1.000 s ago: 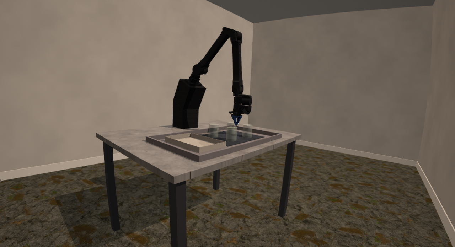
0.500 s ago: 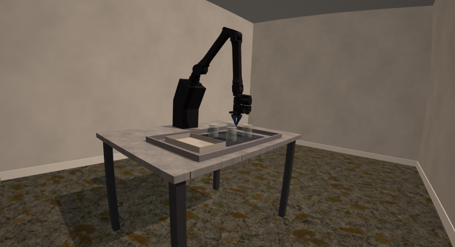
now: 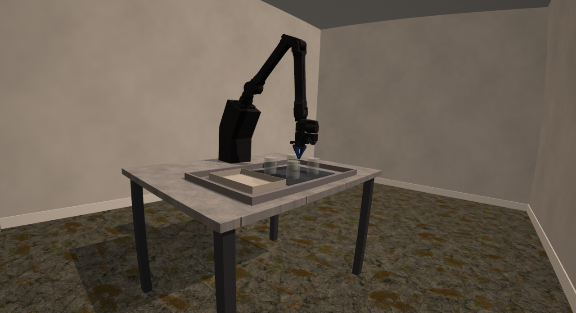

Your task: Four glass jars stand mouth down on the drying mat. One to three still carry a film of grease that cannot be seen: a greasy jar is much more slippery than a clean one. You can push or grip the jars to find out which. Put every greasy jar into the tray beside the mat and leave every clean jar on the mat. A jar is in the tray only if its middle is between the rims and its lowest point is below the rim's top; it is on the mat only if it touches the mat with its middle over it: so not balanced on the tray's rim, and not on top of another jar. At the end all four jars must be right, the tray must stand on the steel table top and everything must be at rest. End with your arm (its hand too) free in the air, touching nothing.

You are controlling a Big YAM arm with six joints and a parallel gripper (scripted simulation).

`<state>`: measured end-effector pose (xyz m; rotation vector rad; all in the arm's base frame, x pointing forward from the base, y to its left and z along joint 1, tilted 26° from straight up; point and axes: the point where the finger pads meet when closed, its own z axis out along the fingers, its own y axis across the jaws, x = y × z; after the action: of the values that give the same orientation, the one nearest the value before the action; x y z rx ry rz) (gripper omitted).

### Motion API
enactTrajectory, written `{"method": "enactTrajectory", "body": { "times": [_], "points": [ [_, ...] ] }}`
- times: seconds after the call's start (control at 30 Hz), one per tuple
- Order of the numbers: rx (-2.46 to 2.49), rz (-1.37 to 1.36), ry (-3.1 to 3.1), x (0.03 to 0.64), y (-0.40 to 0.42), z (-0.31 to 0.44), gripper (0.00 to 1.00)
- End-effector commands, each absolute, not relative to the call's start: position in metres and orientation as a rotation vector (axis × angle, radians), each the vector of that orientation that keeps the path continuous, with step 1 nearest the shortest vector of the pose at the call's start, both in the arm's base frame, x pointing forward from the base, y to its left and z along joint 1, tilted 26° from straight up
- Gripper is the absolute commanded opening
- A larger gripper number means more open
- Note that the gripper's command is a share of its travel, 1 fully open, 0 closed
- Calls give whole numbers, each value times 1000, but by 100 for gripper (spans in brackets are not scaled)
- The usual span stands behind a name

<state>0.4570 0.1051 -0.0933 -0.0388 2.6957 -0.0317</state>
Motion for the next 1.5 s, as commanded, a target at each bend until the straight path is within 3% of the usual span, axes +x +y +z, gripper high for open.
{"method": "enactTrajectory", "body": {
  "times": [0.0, 1.47],
  "points": [
    [-43, -29, 2692, 450, 109, -91, 0],
    [-43, -29, 2692, 446, 108, -93, 0]
  ]
}}
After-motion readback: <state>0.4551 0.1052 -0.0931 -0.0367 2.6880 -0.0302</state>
